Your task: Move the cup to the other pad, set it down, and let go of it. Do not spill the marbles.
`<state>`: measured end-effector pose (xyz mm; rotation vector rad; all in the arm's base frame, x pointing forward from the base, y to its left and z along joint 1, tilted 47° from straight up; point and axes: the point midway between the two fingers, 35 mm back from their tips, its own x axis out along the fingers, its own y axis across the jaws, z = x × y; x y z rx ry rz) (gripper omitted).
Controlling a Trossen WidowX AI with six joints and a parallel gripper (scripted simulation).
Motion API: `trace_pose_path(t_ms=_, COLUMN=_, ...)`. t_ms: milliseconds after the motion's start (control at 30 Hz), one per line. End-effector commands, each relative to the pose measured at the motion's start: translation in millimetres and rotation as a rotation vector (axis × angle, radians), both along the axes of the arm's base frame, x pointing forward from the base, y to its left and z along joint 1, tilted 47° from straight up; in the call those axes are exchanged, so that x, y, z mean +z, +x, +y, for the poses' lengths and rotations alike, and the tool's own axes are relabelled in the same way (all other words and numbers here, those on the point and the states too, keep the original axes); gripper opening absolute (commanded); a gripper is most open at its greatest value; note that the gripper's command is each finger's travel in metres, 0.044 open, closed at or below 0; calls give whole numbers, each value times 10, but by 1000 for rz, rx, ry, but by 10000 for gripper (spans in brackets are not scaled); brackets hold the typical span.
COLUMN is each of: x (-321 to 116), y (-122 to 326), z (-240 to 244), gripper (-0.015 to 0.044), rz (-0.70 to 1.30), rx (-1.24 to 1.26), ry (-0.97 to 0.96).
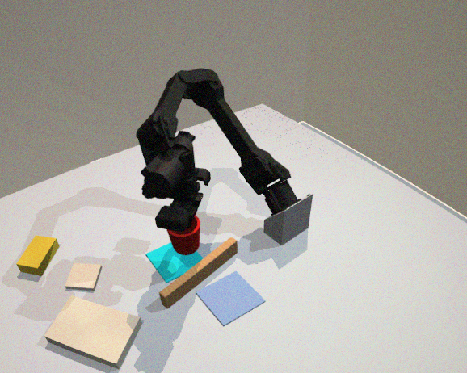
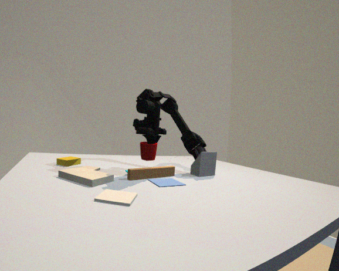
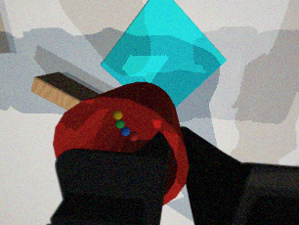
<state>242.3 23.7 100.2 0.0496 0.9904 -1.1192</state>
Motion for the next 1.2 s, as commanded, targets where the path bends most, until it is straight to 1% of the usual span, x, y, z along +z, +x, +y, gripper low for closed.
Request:
trace_pose_path(t_ms=0, x=105, y=35, z=-69, gripper=0, rz=-3, rx=6, ry=-1)
trace_pose_path(t_ms=300, x=297, y=76, z=-230, gripper=0, rz=-4, rx=6, ry=-3)
trace_pose_path(t_ms=1167, x=101, y=110, z=-435, gripper=0, rz=-5, rx=6, ry=-2)
